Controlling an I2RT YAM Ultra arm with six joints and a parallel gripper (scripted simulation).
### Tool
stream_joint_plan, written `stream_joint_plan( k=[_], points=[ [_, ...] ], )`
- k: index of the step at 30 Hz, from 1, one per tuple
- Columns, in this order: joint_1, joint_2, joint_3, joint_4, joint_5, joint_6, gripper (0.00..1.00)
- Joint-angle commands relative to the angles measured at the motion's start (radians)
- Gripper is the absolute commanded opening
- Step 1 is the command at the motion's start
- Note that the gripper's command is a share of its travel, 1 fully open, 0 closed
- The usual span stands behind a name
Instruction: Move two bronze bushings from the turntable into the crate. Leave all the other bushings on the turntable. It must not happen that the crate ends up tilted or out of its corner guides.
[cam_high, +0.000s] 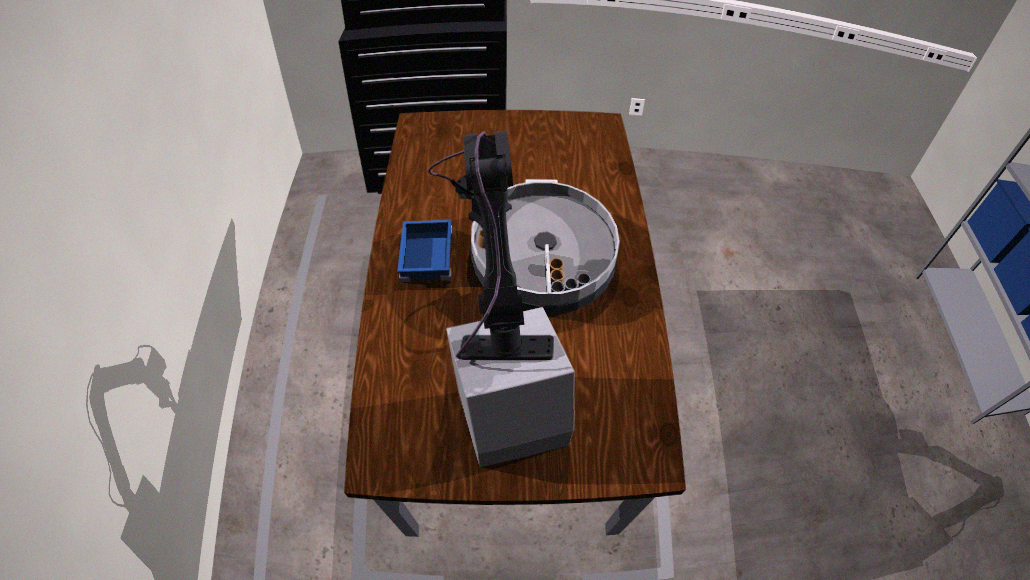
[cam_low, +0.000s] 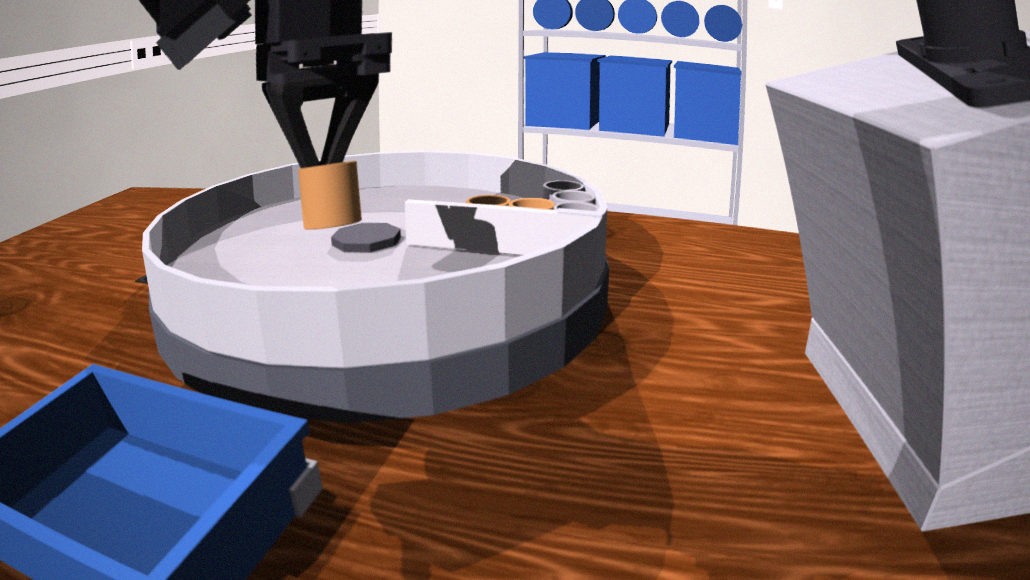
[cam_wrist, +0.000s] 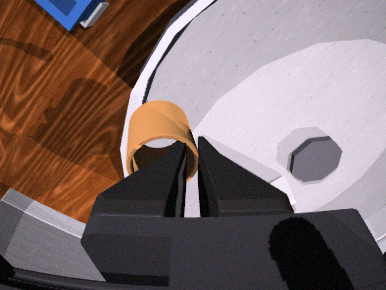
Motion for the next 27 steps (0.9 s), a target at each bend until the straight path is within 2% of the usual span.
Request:
stream_joint_plan(
  k=[1, 11, 13, 19, 27],
  points=[
    [0.086, 0.026, 0.097, -0.045, 0.043, 0.135, 0.0],
    [0.263, 0.177, 0.381, -0.175, 0.106, 0.304, 0.0],
    [0.263, 0.177, 0.381, -0.175, 0.106, 0.304, 0.0],
    [0.319, 0.257, 0.531, -0.254, 0.125, 0.359, 0.0],
    [0.361, 0.332, 0.675, -0.327, 0.139, 0.399, 0.0]
  ],
)
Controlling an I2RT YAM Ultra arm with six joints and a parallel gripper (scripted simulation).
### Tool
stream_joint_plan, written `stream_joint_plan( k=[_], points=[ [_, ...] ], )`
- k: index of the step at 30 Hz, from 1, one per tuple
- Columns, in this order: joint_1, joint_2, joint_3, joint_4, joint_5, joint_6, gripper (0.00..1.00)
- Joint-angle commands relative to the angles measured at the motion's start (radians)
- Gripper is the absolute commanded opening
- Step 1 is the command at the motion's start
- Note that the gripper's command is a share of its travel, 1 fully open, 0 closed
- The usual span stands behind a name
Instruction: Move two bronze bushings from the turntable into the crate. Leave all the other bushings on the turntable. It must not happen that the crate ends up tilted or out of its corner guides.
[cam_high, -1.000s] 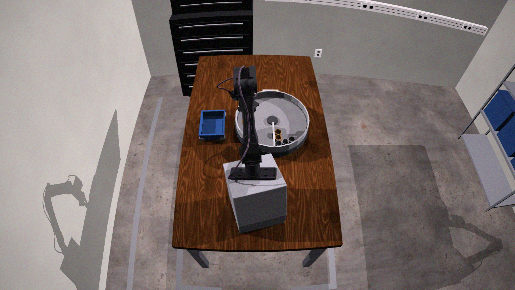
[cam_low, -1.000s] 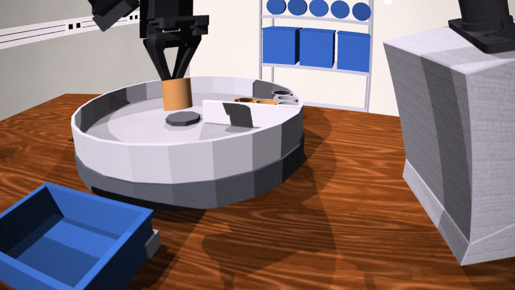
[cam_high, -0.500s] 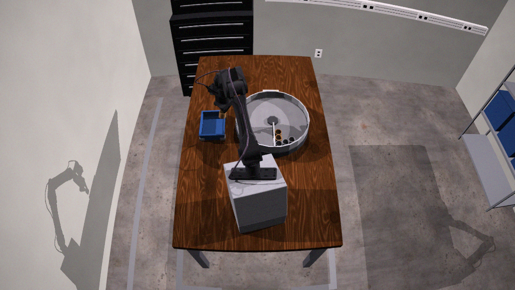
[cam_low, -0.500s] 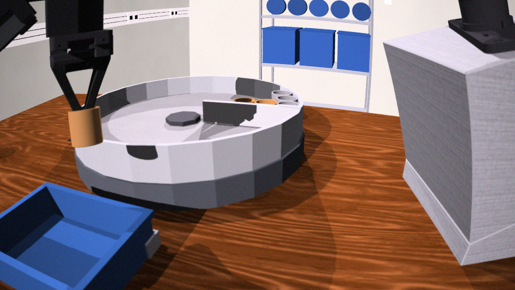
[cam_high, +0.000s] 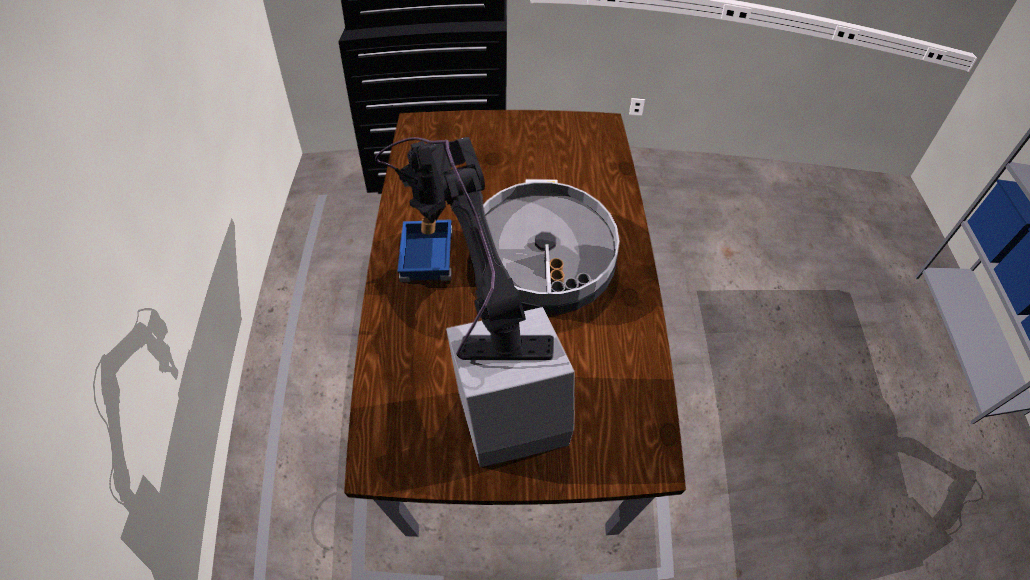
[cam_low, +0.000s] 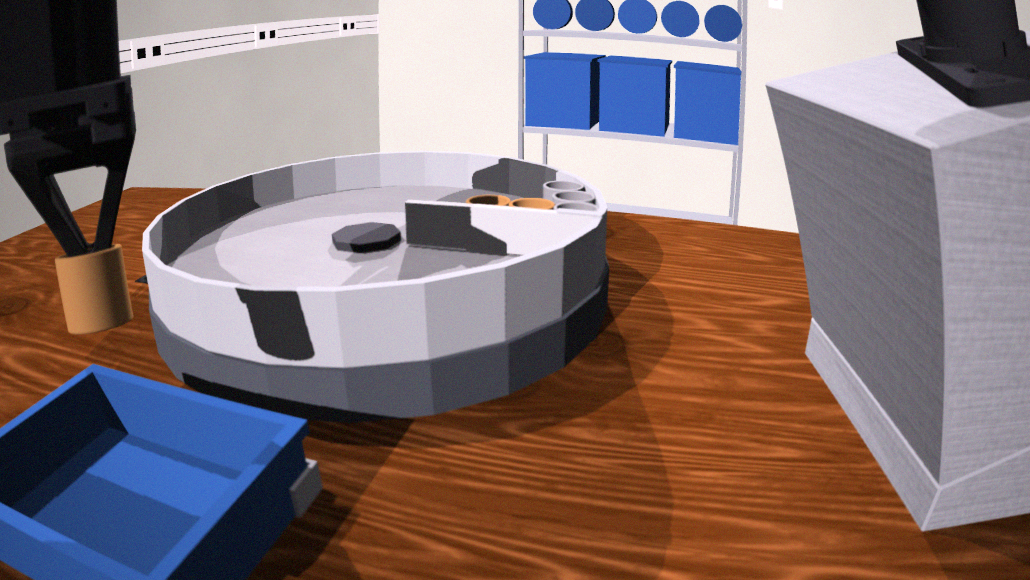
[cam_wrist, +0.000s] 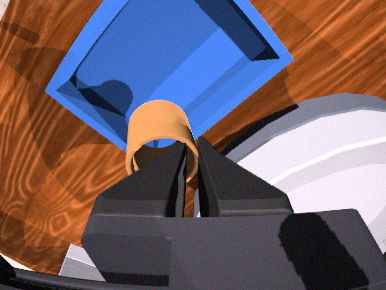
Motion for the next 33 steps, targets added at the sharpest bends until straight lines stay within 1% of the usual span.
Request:
stream_joint_plan(
  k=[1, 3, 4, 5, 8, 11, 14, 33],
  points=[
    [0.015, 0.01, 0.077, -0.058, 0.015, 0.037, 0.0],
    [0.015, 0.01, 0.077, -0.058, 0.015, 0.037, 0.0],
    [0.002, 0.004, 0.094, -0.069, 0.016, 0.04, 0.0],
    [0.012, 0.024, 0.104, -0.073, 0.017, 0.043, 0.0],
    [0.027, 0.038, 0.13, -0.087, 0.016, 0.049, 0.0],
    [0.031, 0.03, 0.147, -0.096, 0.016, 0.052, 0.0],
    [0.031, 0.045, 0.159, -0.102, 0.018, 0.055, 0.0],
    [0.027, 0.041, 0.166, -0.104, 0.014, 0.056, 0.0]
  ],
)
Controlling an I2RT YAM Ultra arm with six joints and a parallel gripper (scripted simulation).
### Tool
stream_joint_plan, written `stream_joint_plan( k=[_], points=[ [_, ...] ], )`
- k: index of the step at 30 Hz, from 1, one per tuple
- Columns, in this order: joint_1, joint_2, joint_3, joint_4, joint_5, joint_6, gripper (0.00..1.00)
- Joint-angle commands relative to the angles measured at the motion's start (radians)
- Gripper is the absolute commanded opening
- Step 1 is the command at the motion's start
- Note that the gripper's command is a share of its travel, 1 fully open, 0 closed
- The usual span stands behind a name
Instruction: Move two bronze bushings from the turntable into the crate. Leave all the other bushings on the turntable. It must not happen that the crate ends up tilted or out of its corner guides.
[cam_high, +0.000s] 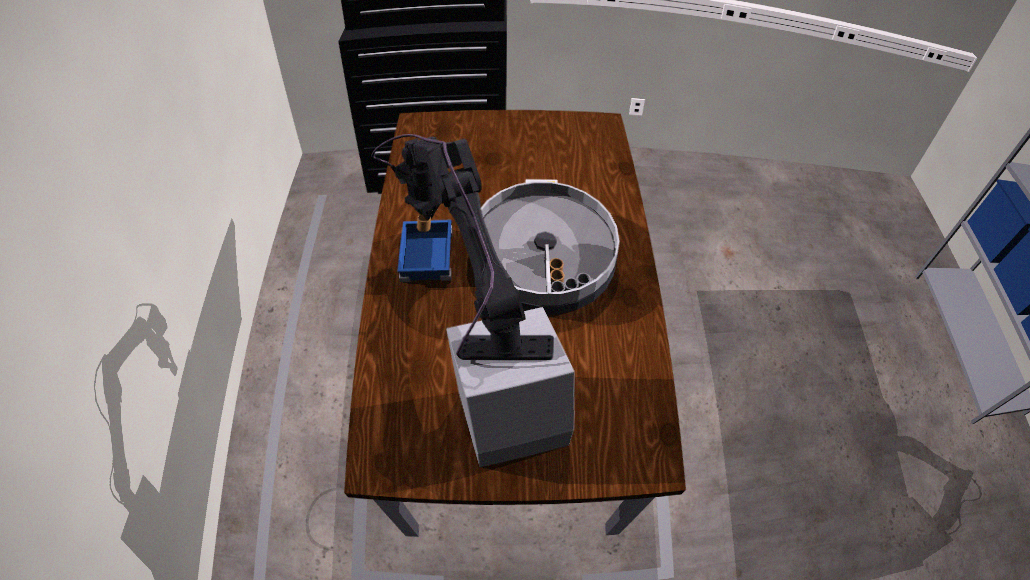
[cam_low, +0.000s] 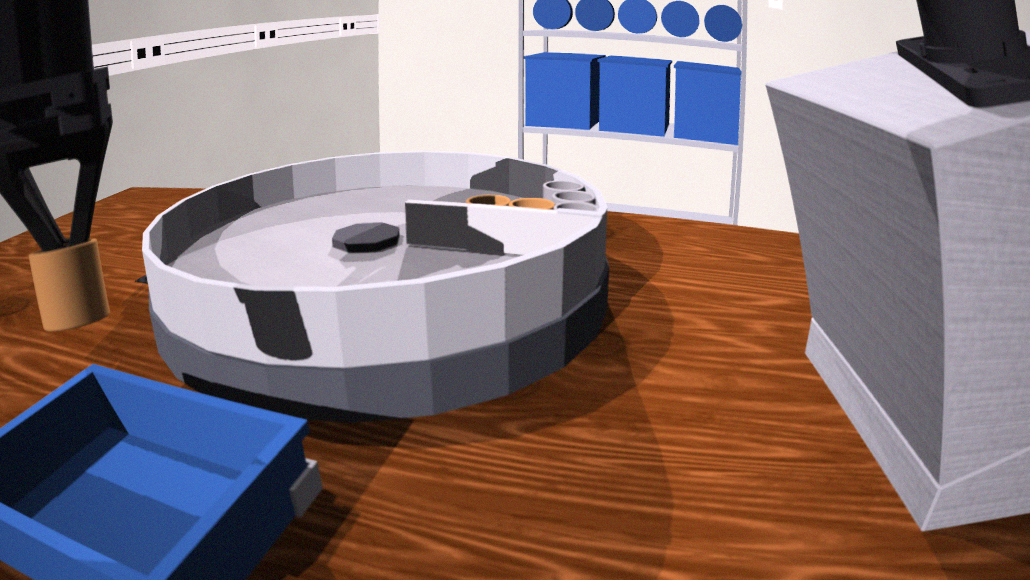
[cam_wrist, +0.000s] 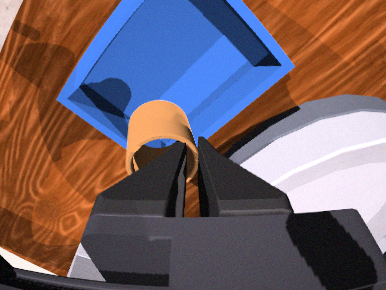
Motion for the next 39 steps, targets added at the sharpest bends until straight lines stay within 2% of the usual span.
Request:
stream_joint_plan(
  k=[1, 27, 39],
  points=[
    [0.004, -0.01, 0.039, -0.009, 0.002, 0.011, 0.0],
    [0.017, 0.003, 0.041, -0.012, 0.008, 0.016, 0.0],
    [0.014, -0.022, 0.045, -0.008, 0.006, 0.024, 0.0]
  ],
)
